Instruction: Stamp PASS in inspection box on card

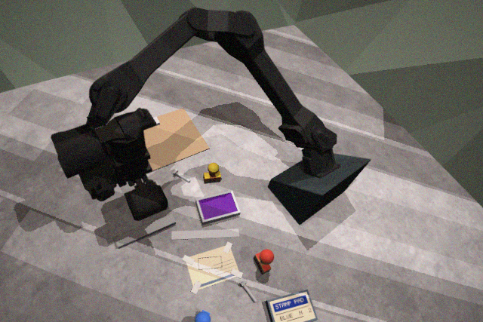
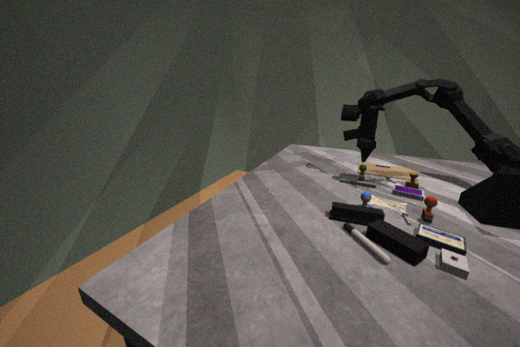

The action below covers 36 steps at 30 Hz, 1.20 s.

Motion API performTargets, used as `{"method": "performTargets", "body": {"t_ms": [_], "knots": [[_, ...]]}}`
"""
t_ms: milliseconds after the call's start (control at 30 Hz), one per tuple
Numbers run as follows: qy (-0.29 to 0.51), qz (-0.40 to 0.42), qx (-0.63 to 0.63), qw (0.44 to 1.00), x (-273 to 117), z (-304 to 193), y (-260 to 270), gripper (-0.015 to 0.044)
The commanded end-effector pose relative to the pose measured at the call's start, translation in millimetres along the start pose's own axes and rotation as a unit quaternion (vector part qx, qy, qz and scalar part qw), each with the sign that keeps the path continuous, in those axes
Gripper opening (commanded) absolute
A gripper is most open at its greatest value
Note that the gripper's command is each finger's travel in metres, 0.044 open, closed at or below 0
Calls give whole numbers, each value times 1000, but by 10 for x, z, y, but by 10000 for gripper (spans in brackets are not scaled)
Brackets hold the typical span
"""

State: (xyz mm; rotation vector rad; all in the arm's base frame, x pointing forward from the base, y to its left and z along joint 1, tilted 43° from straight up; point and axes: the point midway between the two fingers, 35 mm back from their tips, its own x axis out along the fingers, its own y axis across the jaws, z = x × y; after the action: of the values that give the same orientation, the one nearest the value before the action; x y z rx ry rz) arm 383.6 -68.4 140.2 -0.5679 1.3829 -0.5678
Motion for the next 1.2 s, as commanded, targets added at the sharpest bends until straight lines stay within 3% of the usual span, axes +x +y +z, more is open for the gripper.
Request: {"method": "performTargets", "body": {"t_ms": [0,1167], "knots": [[3,-2,-1,1000,104,-5,-7,228],[3,-4,-1,1000,632,-33,-29,228]]}}
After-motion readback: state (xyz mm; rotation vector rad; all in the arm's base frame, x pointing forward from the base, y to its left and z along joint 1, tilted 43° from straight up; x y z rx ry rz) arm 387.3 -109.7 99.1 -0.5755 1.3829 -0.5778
